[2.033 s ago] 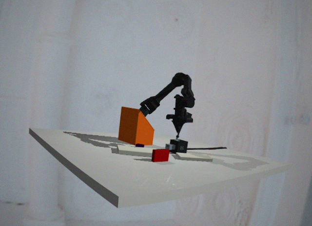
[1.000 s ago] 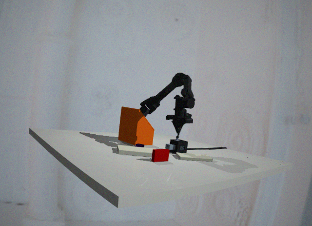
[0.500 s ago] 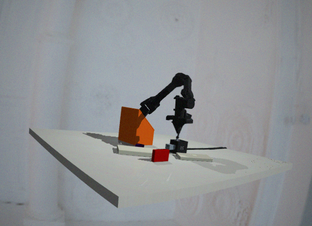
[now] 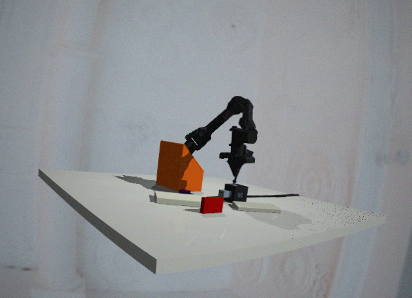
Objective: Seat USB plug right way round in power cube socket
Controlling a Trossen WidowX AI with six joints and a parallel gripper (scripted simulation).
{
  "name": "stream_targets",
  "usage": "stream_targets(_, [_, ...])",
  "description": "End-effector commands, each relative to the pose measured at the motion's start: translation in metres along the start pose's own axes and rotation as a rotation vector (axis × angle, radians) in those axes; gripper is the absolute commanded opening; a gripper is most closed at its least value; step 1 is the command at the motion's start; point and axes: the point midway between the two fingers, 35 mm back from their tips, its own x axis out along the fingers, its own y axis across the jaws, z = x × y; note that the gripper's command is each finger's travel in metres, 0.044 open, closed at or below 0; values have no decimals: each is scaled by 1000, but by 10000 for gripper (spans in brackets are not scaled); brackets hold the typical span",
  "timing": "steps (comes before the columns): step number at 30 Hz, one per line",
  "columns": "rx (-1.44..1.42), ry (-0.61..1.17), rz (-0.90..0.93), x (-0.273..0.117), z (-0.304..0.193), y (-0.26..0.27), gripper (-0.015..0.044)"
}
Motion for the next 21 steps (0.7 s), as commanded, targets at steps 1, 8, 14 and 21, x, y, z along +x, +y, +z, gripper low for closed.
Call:
stream_targets(1, [4,-3,0,1,0,0,0])
stream_targets(8, [4,-3,0,2,0,0,0])
stream_targets(14, [4,-3,0,3,0,0,0])
stream_targets(21, [4,-3,0,4,0,0,0])
